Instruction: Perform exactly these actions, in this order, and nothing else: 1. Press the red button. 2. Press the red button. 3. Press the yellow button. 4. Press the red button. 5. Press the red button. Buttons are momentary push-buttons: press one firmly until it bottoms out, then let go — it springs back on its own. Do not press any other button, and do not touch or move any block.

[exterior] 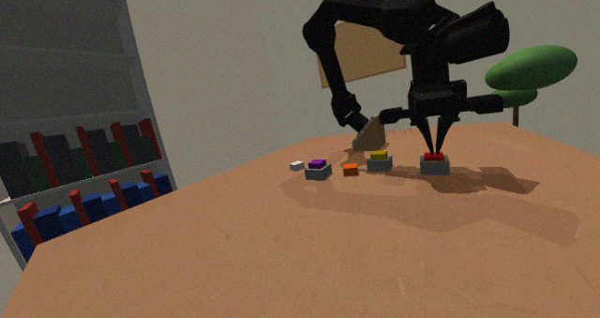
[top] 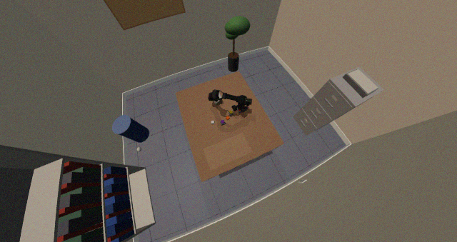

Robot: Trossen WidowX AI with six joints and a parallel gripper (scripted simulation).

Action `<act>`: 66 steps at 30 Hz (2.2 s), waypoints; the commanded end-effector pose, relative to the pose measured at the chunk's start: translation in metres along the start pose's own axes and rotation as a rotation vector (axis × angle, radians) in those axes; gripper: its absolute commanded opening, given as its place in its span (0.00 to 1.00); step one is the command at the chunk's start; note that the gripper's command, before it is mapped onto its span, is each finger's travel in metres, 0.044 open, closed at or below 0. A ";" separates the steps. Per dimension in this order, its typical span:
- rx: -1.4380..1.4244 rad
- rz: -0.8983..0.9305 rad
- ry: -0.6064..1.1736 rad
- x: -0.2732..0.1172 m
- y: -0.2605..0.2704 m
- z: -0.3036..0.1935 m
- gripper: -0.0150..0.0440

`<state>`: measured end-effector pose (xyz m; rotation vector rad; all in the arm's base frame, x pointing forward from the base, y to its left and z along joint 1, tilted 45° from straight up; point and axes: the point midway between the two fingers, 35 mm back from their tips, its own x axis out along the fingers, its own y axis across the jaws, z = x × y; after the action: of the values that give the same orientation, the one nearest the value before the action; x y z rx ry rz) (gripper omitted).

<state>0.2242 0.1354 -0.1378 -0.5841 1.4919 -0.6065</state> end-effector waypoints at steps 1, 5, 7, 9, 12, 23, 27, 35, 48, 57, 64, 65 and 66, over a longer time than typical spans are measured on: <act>-0.003 -0.005 0.003 0.002 -0.002 0.000 0.29; 0.000 0.000 0.000 -0.002 0.000 0.000 0.29; -0.002 -0.003 0.003 -0.021 0.000 0.000 0.29; -0.003 -0.004 0.004 -0.031 -0.001 0.000 0.29; -0.003 -0.004 0.004 -0.031 -0.001 0.000 0.29; -0.003 -0.005 0.003 -0.015 -0.001 0.000 0.29; -0.003 -0.005 0.003 -0.009 -0.001 0.000 0.29; -0.003 -0.005 0.003 0.002 -0.002 0.000 0.29; -0.003 -0.005 0.003 0.002 -0.002 0.000 0.29; -0.003 -0.005 0.003 0.002 -0.002 0.000 0.29; -0.003 -0.004 0.004 -0.031 -0.001 0.000 0.29; -0.003 -0.004 0.004 -0.031 -0.001 0.000 0.29; -0.003 -0.004 0.004 -0.033 -0.001 0.000 0.33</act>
<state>0.2251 0.1538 -0.1180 -0.5896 1.4905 -0.6027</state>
